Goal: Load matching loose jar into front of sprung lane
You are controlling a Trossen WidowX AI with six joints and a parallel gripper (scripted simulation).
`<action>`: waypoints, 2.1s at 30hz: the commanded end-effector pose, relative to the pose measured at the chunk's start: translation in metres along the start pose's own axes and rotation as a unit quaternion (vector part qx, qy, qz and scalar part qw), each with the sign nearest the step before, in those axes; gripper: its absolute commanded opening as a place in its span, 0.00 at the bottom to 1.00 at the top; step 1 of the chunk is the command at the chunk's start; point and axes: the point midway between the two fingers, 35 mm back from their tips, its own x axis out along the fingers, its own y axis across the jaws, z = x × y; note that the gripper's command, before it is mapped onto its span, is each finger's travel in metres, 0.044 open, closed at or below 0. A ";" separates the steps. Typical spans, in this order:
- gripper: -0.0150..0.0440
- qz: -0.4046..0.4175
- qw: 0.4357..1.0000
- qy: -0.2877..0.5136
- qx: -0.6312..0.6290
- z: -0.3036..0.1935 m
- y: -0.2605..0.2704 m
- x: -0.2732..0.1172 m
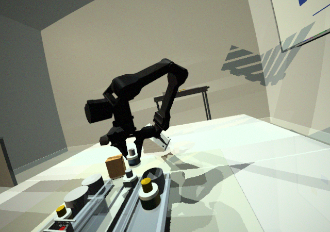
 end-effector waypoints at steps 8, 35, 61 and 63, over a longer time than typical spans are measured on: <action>0.25 0.002 1.000 -0.004 0.002 0.003 0.000 0.024; 0.25 0.001 1.000 -0.004 0.002 0.012 0.000 0.025; 0.25 0.001 1.000 -0.004 0.001 0.024 0.000 0.025; 0.25 0.001 1.000 -0.004 0.001 0.024 0.000 0.025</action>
